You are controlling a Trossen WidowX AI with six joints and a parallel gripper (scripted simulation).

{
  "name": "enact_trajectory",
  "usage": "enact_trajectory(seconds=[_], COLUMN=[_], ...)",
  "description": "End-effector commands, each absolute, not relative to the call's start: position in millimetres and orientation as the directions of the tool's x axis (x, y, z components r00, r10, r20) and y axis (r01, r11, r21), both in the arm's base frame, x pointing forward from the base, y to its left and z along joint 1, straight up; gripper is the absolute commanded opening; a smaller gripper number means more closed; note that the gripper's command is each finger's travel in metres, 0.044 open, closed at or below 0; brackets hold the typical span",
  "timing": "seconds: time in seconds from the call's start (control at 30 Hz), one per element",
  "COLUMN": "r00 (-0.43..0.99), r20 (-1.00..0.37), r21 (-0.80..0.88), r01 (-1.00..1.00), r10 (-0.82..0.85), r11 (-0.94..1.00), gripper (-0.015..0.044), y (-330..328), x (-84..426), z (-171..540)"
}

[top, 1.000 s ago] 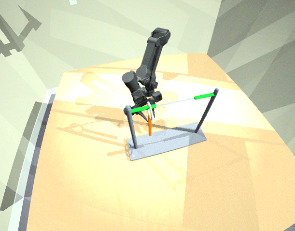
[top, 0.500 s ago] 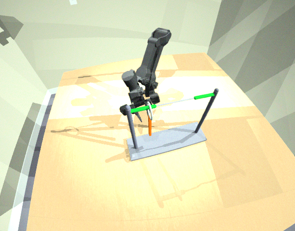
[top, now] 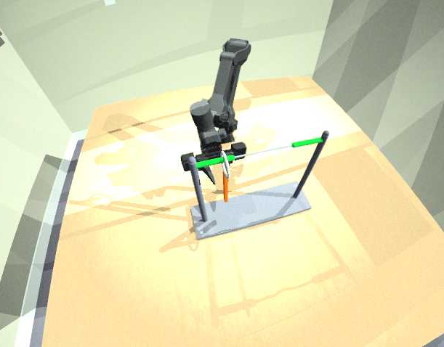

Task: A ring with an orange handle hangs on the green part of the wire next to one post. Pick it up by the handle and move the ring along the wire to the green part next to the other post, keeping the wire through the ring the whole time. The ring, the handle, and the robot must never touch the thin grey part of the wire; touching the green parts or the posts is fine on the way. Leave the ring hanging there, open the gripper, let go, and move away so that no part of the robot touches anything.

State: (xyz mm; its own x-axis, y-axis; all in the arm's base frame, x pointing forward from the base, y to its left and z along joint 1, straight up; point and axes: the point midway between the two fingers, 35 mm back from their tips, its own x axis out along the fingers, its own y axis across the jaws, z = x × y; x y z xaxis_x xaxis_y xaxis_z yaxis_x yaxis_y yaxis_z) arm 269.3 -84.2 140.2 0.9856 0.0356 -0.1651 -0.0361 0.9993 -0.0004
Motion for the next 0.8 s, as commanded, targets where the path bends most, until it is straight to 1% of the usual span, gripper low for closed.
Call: enact_trajectory(seconds=[0.0, 0.77], r00=[0.986, 0.987], r20=[-0.161, -0.16], r21=[-0.01, -0.011], r01=[-0.034, -0.034], r10=[0.032, 0.032], r11=[0.999, 0.999], gripper=[0.016, 0.016], y=[-86, -87], x=[274, 306], z=[143, 141])
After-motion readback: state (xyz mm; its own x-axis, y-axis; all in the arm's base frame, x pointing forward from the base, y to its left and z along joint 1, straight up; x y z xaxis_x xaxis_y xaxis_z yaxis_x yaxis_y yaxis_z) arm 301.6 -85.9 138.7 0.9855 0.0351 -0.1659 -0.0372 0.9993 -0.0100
